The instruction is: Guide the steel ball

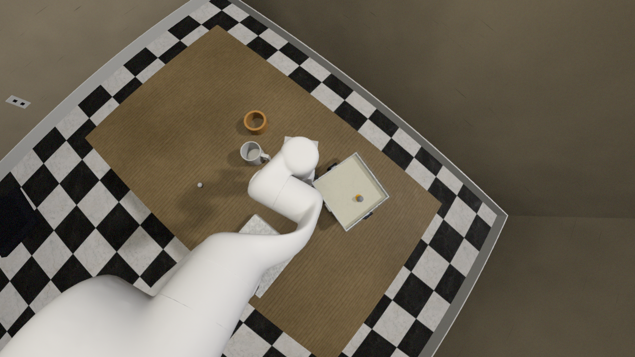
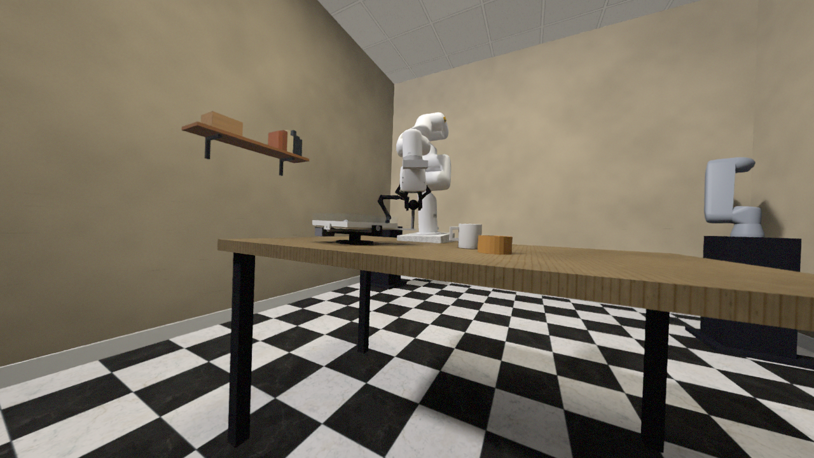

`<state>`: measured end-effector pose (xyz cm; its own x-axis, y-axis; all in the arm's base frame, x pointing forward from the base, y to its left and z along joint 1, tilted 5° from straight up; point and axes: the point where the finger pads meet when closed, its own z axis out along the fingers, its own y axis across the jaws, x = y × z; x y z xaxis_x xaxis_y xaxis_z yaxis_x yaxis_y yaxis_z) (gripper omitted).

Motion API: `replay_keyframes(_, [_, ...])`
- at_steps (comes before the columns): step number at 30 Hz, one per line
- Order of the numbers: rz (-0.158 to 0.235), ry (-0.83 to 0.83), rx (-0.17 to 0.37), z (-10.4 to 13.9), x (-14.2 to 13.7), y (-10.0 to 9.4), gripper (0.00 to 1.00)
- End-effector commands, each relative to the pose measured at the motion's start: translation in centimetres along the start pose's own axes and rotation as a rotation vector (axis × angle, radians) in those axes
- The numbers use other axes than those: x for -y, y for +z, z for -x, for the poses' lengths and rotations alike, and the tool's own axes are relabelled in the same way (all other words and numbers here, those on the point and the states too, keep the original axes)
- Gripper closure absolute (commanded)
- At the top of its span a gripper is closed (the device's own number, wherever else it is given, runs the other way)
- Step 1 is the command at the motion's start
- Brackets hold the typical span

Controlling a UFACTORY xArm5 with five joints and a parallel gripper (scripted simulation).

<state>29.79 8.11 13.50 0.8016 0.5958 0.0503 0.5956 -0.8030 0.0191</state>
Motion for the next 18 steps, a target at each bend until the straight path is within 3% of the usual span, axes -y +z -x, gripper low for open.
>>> replay_keyframes(1, [0.002, -0.002, -0.003, 0.03, -0.09, -0.14, 1.00])
replay_keyframes(18, [0.001, -0.033, -0.002, 0.14, -0.08, -0.13, 1.00])
